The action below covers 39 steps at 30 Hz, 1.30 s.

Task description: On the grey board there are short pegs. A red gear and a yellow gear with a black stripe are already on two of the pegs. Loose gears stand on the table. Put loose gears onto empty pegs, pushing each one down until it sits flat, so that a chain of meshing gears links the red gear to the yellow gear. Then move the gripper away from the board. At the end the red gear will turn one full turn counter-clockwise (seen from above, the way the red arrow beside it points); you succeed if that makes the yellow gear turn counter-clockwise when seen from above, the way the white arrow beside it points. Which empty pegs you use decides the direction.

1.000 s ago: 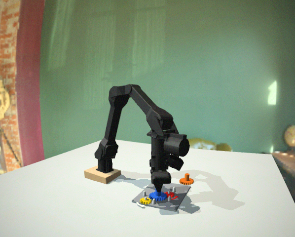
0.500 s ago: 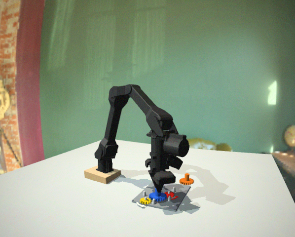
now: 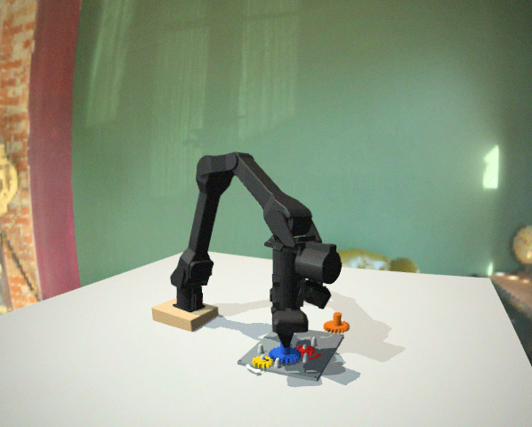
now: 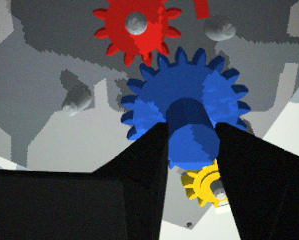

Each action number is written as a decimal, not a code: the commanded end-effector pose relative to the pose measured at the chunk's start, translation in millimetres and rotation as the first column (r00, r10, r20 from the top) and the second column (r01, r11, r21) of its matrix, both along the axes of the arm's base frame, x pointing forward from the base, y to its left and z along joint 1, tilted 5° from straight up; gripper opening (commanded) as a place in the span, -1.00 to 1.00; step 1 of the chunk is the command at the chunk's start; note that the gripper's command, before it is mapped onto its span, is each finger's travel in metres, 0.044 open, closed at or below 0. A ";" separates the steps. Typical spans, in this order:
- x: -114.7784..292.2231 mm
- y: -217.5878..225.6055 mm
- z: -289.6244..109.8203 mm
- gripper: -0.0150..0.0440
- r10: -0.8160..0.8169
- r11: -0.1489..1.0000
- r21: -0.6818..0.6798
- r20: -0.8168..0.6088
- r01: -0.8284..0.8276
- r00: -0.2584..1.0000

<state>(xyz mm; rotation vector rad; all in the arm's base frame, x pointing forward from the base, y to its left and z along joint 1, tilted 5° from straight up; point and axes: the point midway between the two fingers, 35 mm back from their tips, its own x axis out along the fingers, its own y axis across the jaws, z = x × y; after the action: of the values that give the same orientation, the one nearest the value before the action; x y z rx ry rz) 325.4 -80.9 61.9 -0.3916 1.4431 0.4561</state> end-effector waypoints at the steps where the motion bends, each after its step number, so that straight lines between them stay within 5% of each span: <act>1: -1.3 0.0 -1.6 -0.49 -0.057 0.998 0.006 -0.007 0.057 0.998; 12: 0.1 0.2 -3.2 -0.49 -0.081 0.997 0.008 -0.008 0.081 0.997; 30: -0.5 -0.1 -4.8 -0.49 0.197 0.980 -0.012 0.008 -0.197 0.980; 35: -1.0 -0.3 -2.9 -0.05 0.144 0.990 -0.008 0.005 -0.144 0.990; 39: -1.7 -0.8 0.4 -0.02 0.082 0.997 -0.003 0.002 -0.082 0.997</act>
<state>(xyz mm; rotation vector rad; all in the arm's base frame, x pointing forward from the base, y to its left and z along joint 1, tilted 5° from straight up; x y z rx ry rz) 323.8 -81.1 60.1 -0.4777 1.4230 0.5426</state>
